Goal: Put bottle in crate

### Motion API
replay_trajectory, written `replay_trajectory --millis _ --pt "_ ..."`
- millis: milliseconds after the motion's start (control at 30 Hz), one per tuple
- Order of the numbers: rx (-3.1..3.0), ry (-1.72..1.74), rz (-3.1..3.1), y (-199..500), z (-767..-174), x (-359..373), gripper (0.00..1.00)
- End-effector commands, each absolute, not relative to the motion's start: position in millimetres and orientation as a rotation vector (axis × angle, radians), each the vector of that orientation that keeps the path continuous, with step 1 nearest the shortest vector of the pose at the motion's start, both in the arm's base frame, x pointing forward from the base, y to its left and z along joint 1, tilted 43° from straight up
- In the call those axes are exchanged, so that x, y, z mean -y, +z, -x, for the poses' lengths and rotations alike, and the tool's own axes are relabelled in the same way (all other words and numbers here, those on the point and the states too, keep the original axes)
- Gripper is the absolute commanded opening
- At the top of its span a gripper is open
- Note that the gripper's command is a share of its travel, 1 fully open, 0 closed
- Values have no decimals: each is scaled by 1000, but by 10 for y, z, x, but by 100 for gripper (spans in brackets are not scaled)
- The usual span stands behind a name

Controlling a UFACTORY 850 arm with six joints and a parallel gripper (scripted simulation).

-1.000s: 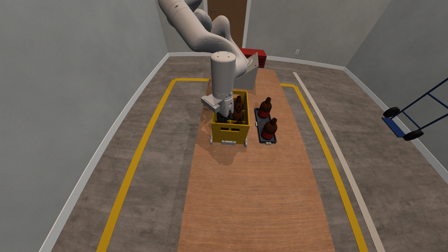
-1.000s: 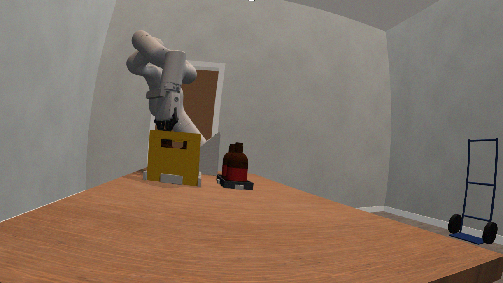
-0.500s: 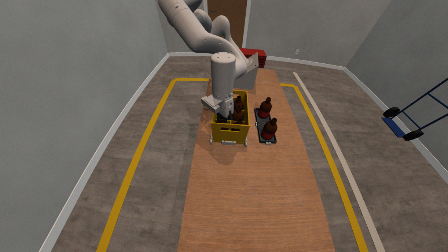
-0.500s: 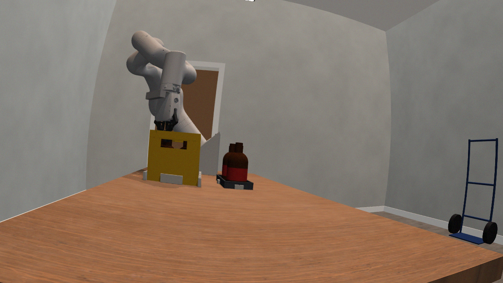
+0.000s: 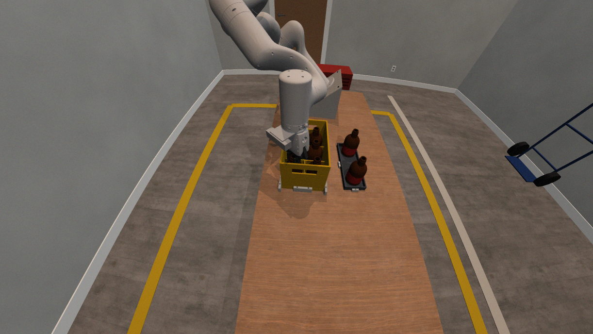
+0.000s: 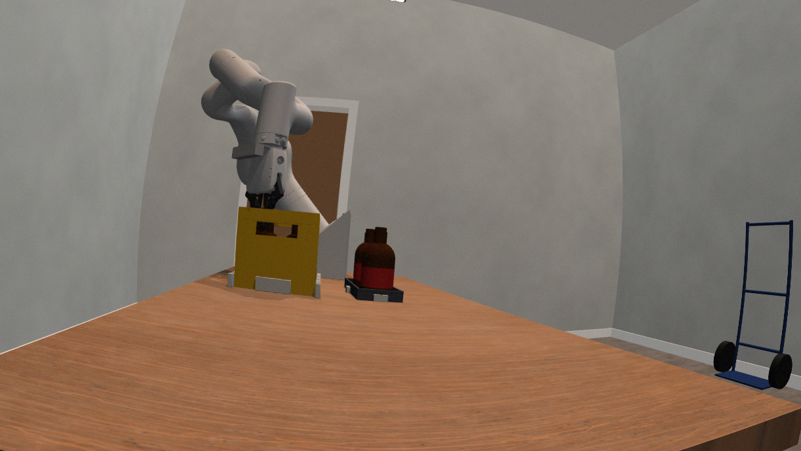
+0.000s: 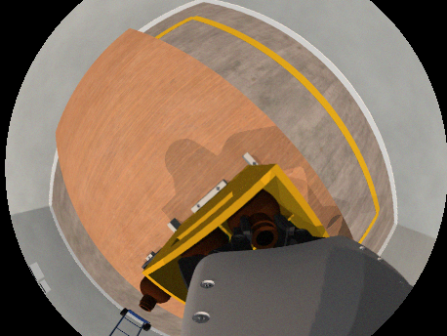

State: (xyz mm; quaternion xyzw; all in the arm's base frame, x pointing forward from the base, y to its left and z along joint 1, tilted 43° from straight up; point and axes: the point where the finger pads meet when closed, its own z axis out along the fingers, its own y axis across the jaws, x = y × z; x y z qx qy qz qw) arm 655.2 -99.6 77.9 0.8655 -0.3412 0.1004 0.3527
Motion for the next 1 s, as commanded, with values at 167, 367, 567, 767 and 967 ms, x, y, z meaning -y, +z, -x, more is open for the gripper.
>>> replay_trajectory --millis 167,367,567,767,967 --pt "883 262 -2240 787 -6560 990 65" --pt "883 262 -2240 787 -6560 990 65" --pt "883 262 -2240 787 -6560 990 65" --pt "883 262 -2240 787 -6560 990 65" --pt "883 262 -2240 787 -6560 990 65"
